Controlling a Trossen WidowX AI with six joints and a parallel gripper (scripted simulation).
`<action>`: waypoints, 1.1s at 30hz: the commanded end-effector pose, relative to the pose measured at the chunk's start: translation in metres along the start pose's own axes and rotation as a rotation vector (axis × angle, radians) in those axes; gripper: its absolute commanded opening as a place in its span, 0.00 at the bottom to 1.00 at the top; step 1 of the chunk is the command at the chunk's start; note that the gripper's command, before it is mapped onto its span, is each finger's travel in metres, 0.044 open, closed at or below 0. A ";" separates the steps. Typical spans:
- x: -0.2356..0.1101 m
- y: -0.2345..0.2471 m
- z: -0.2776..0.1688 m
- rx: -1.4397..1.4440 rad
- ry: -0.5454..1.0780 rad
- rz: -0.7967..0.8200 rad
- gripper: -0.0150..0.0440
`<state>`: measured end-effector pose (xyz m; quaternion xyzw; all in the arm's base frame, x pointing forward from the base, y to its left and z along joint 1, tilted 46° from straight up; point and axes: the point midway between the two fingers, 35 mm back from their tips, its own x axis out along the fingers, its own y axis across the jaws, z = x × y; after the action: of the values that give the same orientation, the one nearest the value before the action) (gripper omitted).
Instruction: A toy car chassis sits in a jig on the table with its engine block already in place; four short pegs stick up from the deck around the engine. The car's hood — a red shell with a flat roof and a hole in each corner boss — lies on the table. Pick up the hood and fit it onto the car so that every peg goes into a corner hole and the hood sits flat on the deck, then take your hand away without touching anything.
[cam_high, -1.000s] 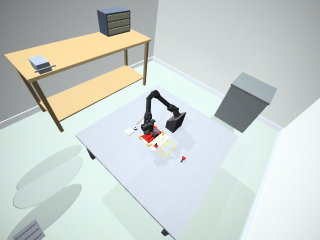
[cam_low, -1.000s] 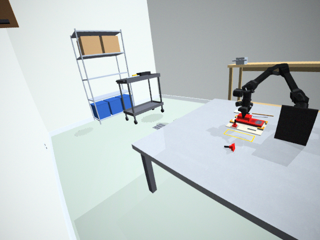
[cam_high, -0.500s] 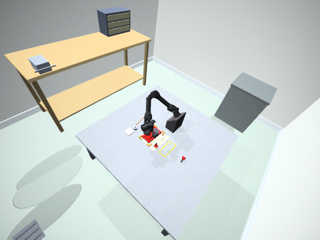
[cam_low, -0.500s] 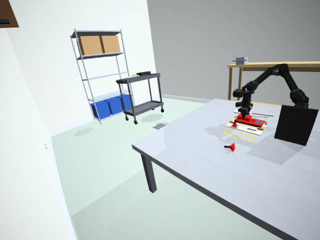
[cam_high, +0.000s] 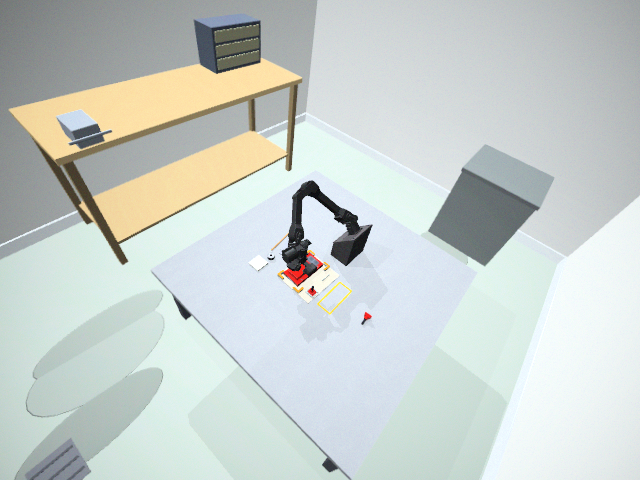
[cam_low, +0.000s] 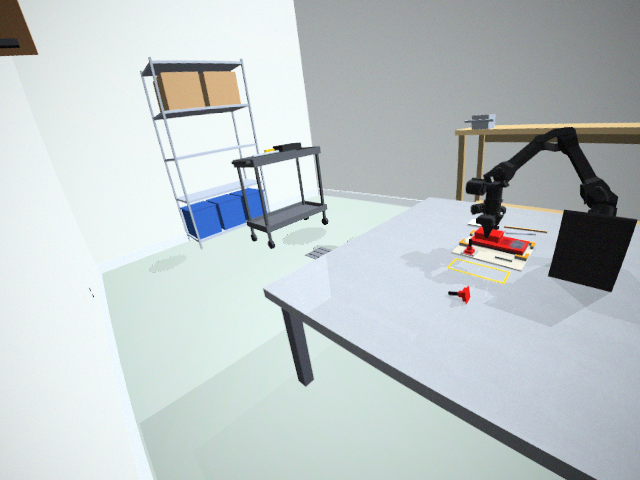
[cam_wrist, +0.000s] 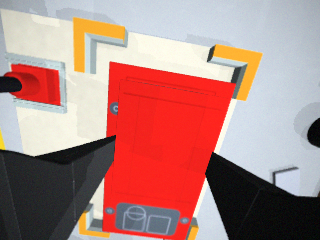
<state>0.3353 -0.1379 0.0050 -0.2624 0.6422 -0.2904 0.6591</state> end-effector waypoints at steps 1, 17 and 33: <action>0.000 0.000 0.000 0.000 0.000 0.000 0.88; -0.070 0.001 0.000 0.000 -0.004 0.002 1.00; -0.070 0.001 0.000 0.000 -0.004 0.002 1.00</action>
<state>0.3344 -0.0873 0.0519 -0.2636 0.6426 -0.2867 0.6599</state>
